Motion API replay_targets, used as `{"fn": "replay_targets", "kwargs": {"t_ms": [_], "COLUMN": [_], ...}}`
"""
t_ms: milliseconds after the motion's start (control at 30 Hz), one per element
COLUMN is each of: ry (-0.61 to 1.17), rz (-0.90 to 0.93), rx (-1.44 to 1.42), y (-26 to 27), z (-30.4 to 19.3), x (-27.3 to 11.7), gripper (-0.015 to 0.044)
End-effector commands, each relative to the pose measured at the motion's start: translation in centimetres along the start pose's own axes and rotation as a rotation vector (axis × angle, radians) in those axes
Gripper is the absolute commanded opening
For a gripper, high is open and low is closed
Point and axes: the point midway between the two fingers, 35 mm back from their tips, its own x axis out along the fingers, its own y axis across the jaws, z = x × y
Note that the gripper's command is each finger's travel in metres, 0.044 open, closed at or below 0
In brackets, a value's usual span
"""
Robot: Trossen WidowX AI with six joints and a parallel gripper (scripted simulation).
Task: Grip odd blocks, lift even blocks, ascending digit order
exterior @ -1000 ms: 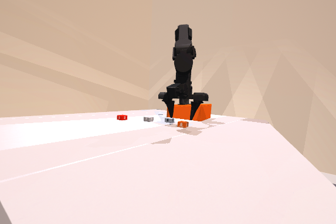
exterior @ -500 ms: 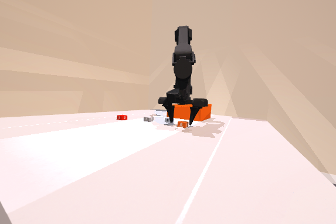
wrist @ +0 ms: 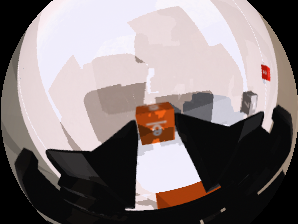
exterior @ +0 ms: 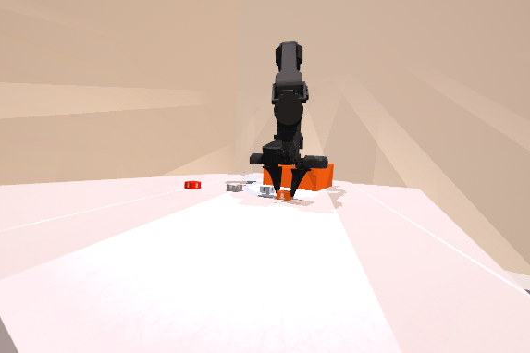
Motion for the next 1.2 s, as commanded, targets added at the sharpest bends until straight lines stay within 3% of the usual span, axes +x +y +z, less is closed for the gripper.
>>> {"fn": "replay_targets", "kwargs": {"t_ms": [0,1167], "ry": [-0.001,-0.001], "rz": [-0.003,-0.003], "rx": [-0.004,-0.004], "y": [-0.1,-0.1], "z": [0.0,0.0], "x": [0.0,-1.4], "gripper": [0.012,0.012]}}
